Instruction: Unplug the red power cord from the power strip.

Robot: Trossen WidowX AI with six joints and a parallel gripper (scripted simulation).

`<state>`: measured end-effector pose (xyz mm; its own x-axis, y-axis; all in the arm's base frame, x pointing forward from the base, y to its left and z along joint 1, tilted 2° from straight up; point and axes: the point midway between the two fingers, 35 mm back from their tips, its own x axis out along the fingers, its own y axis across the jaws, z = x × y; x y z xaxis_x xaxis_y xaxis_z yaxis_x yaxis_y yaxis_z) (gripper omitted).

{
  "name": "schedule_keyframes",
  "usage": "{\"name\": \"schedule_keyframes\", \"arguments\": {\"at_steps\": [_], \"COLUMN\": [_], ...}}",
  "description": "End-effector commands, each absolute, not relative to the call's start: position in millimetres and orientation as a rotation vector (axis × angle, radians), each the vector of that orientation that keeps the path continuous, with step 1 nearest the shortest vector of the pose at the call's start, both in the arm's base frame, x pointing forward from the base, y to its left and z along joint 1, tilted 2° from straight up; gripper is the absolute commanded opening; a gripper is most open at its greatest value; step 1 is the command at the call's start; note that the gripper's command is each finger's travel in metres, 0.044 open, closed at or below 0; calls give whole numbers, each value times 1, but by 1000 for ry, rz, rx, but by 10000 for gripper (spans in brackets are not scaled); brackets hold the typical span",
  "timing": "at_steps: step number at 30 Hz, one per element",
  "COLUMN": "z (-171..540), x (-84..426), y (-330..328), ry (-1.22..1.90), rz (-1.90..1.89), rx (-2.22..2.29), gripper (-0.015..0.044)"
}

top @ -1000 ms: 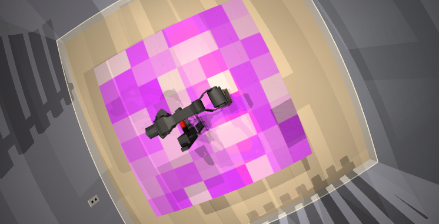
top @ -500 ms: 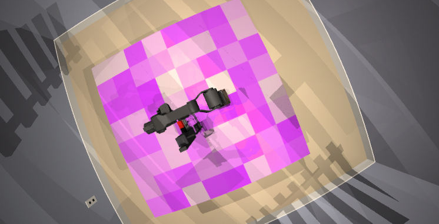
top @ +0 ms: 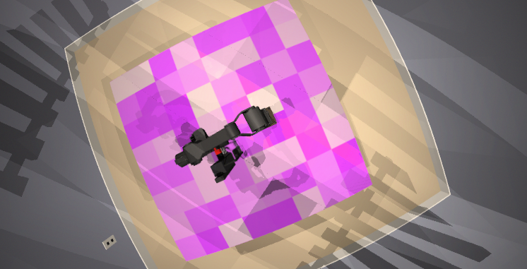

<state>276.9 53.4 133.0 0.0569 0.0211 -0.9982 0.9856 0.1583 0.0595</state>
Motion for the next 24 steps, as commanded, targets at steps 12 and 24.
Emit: {"name": "schedule_keyframes", "arguments": {"at_steps": [12,24], "z": [131,120], "x": [273,273], "y": [71,72], "ry": [1251,1251], "rz": [-1049,-1049], "rx": [1129,1129], "gripper": [160,160]}}
